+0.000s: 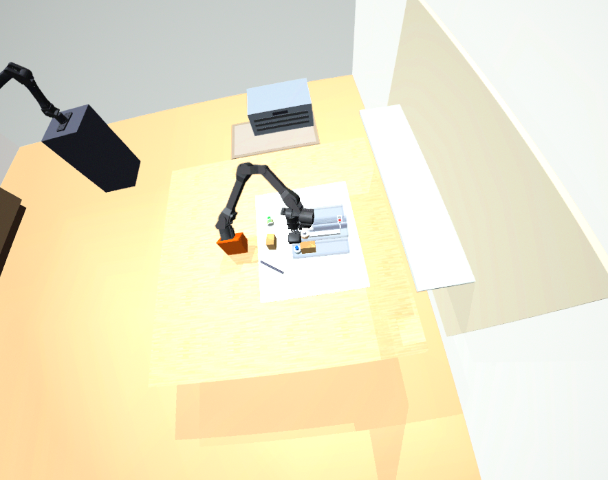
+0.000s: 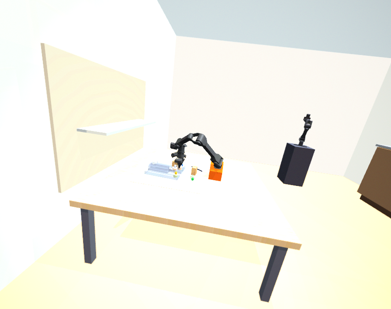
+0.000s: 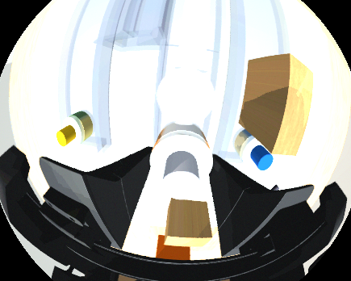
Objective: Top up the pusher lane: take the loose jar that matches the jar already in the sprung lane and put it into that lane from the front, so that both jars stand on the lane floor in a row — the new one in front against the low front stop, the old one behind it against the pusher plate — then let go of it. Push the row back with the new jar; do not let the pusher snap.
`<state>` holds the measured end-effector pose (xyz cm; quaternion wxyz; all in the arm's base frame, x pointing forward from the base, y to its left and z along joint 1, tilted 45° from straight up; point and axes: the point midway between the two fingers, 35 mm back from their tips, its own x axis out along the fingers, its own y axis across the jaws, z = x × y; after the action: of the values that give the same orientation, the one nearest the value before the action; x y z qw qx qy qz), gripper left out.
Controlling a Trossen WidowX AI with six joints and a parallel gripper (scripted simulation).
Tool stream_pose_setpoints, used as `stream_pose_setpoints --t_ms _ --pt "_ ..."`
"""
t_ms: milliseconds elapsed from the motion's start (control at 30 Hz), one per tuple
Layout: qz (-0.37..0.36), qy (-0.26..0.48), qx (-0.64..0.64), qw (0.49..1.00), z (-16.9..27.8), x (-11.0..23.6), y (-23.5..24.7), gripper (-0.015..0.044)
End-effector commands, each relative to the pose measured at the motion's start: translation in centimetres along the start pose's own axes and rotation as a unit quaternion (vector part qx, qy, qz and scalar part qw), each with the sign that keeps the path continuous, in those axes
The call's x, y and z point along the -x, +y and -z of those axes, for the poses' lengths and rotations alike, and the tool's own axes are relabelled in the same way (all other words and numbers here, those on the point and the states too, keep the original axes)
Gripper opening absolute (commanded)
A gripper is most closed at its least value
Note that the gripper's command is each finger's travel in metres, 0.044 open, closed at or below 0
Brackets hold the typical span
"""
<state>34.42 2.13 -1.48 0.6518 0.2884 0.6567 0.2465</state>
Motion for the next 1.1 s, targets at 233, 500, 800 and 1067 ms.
stream_pose_setpoints --t_ms 233,500,800,1067 --pt "-0.004 -0.01 0.005 1.0 -0.76 0.17 0.24 0.0" --pt "-0.004 -0.01 0.005 1.0 -0.87 0.17 0.25 0.0" --pt "-0.004 -0.01 0.005 1.0 -0.99 0.18 0.25 0.0" --pt "-0.004 -0.01 0.005 1.0 -1.04 0.08 0.25 0.0"
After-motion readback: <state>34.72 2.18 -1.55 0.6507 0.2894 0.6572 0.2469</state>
